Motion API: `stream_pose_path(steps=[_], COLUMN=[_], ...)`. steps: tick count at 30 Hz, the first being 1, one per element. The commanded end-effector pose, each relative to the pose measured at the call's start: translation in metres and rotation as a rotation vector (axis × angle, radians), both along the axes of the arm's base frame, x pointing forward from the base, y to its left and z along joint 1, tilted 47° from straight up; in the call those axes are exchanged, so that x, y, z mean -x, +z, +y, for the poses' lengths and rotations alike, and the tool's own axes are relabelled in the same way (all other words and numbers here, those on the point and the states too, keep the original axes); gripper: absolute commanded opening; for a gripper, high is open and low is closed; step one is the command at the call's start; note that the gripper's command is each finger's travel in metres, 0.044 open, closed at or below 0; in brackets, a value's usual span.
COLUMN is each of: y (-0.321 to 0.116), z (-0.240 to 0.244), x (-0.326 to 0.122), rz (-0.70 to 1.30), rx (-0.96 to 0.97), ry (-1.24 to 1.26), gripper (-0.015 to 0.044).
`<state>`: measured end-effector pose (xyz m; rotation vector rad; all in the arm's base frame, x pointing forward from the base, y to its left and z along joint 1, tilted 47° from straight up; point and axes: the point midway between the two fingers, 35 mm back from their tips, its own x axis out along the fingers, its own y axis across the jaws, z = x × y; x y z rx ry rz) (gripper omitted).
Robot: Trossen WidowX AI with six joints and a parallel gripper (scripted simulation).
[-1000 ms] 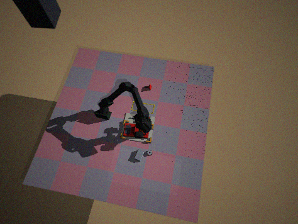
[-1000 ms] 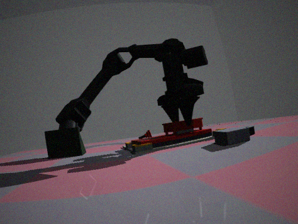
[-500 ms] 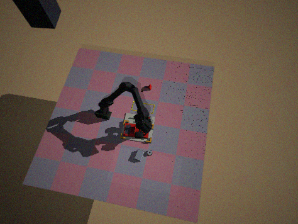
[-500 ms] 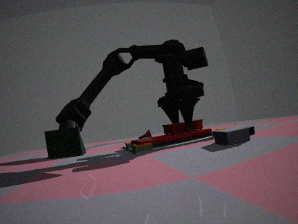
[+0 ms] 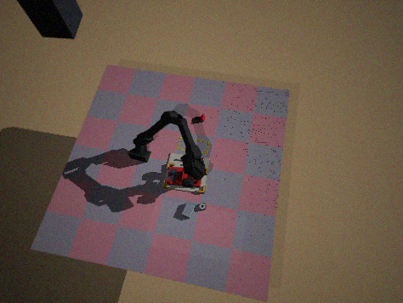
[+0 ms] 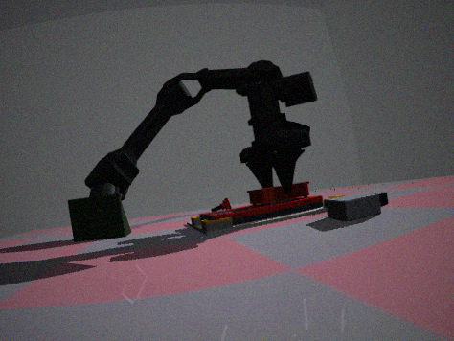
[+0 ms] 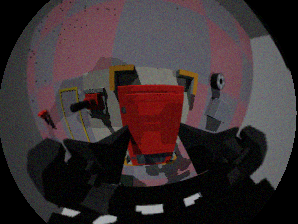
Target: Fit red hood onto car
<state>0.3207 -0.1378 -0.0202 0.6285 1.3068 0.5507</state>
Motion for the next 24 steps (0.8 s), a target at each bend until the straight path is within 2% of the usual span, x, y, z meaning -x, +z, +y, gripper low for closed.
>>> stream_pose_path(steps=[1,4,10,18,24], y=[0.0,0.0,0.006,0.048,0.049], z=[0.0,0.0,-0.007,-0.049,-0.05], x=[0.0,0.0,0.001,0.013,0.013], rz=[0.0,0.0,0.0,-0.001,-0.001], rx=[0.0,0.0,0.0,-0.005,-0.005], ry=[0.0,0.0,0.0,-0.001,-0.001], gripper=[0.0368,0.044,0.044,0.044,0.044])
